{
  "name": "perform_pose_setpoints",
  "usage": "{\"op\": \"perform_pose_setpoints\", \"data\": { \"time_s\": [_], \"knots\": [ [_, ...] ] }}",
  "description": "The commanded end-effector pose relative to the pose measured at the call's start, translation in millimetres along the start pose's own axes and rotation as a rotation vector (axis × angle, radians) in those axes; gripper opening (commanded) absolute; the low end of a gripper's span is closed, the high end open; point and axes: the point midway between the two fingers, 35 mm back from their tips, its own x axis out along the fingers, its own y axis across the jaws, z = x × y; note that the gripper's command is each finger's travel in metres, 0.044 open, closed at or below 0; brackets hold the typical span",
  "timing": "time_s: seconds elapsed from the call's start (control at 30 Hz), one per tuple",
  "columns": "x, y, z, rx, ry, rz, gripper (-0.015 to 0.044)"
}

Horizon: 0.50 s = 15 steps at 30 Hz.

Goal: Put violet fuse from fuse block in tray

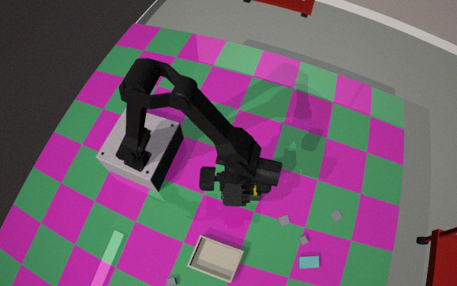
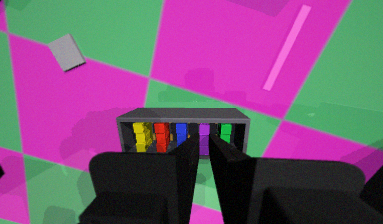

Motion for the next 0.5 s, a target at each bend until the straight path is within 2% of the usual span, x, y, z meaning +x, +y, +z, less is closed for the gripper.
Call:
{"op": "perform_pose_setpoints", "data": {
  "time_s": [0.0,0.47],
  "knots": [
    [-4.2,1.7,0.3,-0.001,-0.001,0.006,0.0],
    [-11.0,1.9,0.3,-0.002,0.0,0.006,0.0]
  ]
}}
